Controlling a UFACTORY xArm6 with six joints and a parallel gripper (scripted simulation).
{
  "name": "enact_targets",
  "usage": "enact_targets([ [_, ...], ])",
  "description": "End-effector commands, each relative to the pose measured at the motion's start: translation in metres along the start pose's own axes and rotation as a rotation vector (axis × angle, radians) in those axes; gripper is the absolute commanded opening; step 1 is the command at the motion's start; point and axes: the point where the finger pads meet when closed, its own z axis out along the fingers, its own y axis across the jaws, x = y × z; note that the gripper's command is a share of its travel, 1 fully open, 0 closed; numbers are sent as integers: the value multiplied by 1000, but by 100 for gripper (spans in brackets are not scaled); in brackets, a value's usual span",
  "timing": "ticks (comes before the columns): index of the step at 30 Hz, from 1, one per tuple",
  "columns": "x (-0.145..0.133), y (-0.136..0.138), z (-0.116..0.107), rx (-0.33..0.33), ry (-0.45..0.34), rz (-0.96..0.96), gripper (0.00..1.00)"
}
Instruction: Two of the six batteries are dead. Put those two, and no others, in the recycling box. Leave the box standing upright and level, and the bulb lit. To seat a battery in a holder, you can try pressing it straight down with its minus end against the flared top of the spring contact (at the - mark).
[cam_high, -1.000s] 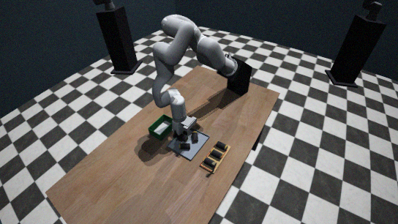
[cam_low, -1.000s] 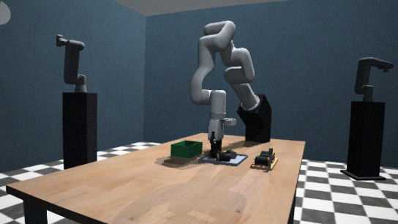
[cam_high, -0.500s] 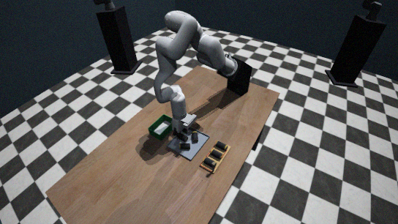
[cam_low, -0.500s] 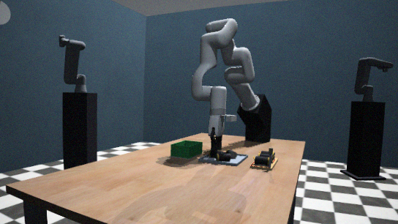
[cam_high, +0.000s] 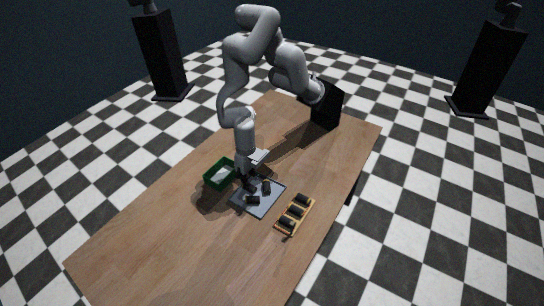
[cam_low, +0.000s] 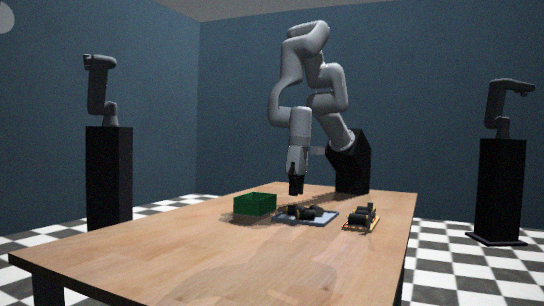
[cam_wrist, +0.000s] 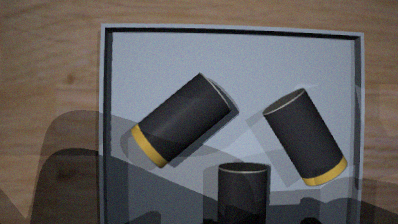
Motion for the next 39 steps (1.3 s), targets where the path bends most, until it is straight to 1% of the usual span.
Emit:
enact_targets([
  [1,0,2,-8,37,20,-3,51],
  [7,-1,2,-10,37,19,-3,51],
  [10,-1,3,-23,37,20,-3,51],
  [12,-1,3,-23,37,20,-3,51],
  [16,-1,4,-55,37,20,-3,51],
  [19,-2,4,-65,37,20,-3,51],
  [31,2,4,-66,37,20,-3,51],
  [35,9,4,-66,37,20,-3,51],
  [39,23,4,-66,37,20,-3,51],
])
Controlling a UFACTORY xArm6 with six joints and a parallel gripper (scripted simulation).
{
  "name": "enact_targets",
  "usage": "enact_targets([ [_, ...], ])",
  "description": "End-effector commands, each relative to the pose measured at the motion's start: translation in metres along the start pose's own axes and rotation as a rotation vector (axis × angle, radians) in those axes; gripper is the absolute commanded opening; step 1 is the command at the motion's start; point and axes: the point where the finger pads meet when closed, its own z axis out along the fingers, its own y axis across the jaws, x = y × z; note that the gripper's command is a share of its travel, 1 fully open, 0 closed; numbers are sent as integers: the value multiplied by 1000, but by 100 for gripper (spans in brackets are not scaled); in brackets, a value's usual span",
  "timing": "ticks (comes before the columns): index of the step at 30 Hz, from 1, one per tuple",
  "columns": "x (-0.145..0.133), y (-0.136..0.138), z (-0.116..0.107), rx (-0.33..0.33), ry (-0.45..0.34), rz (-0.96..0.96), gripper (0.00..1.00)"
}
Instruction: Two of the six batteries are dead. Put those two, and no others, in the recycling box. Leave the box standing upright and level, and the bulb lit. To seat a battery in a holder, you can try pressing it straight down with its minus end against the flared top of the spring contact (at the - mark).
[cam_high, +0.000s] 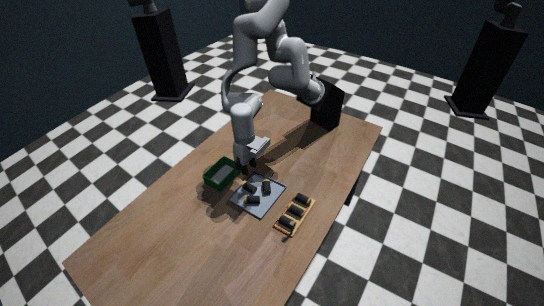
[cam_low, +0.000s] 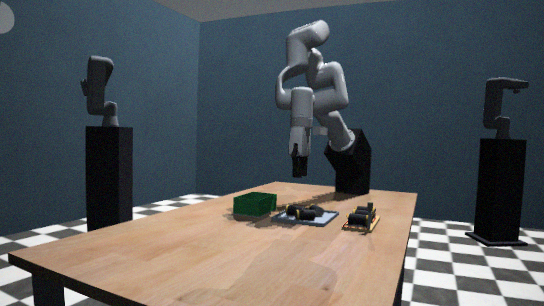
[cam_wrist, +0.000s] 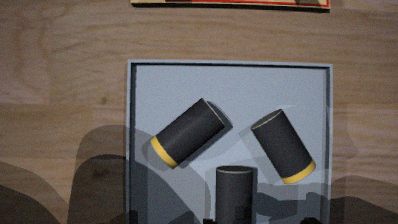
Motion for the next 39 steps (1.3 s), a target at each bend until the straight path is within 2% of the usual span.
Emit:
enact_targets([
  [1,17,1,-1,-3,-2,1,51],
  [5,38,1,-1,-3,-2,1,51],
  [7,38,1,-1,-3,-2,1,51],
  [10,58,1,-1,-3,-2,1,51],
  [22,165,1,0,-3,-2,1,51],
  [24,165,1,0,-3,-2,1,51],
  [28,197,0,0,-3,-2,1,51],
  [32,216,0,0,-3,-2,1,51],
  [39,224,0,0,-3,-2,1,51],
])
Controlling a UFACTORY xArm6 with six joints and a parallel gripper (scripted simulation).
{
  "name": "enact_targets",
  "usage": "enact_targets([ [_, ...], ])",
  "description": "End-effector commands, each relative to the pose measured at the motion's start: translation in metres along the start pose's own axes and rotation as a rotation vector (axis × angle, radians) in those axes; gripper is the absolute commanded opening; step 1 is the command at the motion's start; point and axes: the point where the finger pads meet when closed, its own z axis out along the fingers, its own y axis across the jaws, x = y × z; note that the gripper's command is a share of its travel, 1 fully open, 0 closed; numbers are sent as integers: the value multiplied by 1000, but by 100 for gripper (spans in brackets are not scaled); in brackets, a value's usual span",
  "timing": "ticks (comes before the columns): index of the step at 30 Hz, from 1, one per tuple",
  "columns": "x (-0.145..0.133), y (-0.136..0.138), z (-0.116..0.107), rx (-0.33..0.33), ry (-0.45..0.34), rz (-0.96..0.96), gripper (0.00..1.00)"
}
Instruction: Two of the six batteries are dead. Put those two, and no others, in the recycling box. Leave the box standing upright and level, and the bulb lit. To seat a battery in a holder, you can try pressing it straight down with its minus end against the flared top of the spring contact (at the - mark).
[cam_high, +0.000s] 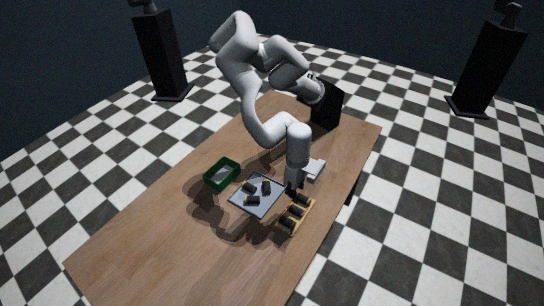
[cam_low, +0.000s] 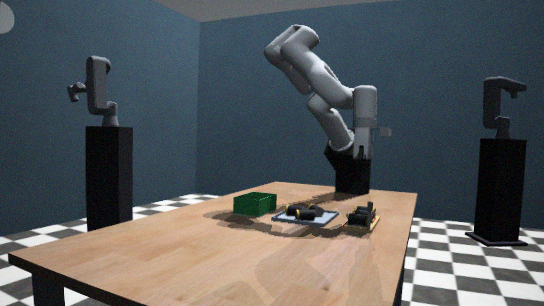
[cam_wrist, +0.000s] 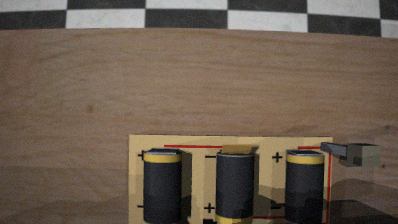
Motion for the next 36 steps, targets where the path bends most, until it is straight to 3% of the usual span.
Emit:
enact_targets([
  [1,6,2,1,-2,-12,4,51],
  [25,6,2,2,-2,-12,4,51],
  [27,6,2,15,-2,-12,4,51],
  [31,5,2,66,-2,-12,4,51],
  [36,5,2,71,-2,-12,4,51],
])
